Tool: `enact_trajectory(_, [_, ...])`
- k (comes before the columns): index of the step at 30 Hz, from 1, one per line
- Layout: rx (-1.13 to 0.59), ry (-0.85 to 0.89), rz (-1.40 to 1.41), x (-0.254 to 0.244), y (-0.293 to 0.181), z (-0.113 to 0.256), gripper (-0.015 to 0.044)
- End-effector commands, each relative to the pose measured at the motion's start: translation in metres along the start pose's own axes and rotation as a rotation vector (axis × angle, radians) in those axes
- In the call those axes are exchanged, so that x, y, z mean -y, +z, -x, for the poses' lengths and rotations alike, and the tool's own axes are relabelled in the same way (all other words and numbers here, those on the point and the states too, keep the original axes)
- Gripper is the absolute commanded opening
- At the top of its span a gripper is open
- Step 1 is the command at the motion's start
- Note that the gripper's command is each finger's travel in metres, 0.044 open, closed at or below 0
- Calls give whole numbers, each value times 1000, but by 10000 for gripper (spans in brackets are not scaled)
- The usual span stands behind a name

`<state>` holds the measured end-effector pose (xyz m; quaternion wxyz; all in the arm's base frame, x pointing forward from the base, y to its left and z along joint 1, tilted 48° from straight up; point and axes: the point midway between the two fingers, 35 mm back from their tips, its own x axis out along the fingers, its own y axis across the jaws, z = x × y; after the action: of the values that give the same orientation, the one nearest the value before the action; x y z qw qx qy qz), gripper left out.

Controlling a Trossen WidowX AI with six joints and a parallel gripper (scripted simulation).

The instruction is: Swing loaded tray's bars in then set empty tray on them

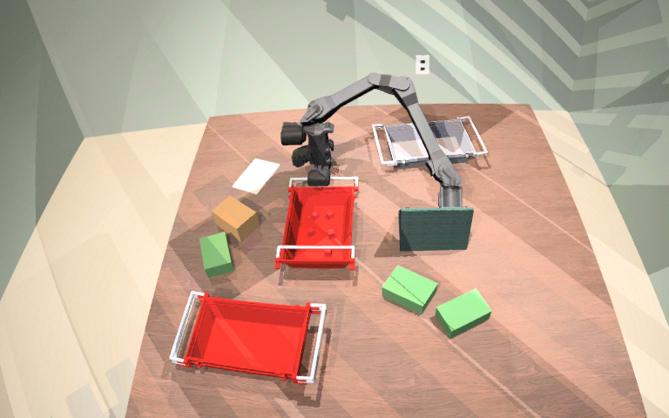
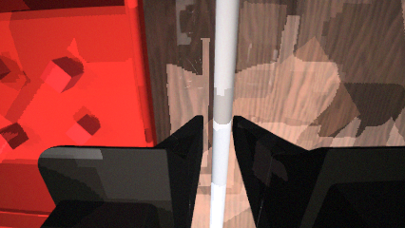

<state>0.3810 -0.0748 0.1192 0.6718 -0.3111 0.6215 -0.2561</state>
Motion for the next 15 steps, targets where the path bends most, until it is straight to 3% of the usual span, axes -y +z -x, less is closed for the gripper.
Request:
enact_trajectory(1, [-2, -6, 6, 0, -2, -8, 84])
enact_trajectory(15, [-3, -4, 6, -20, -2, 21, 84])
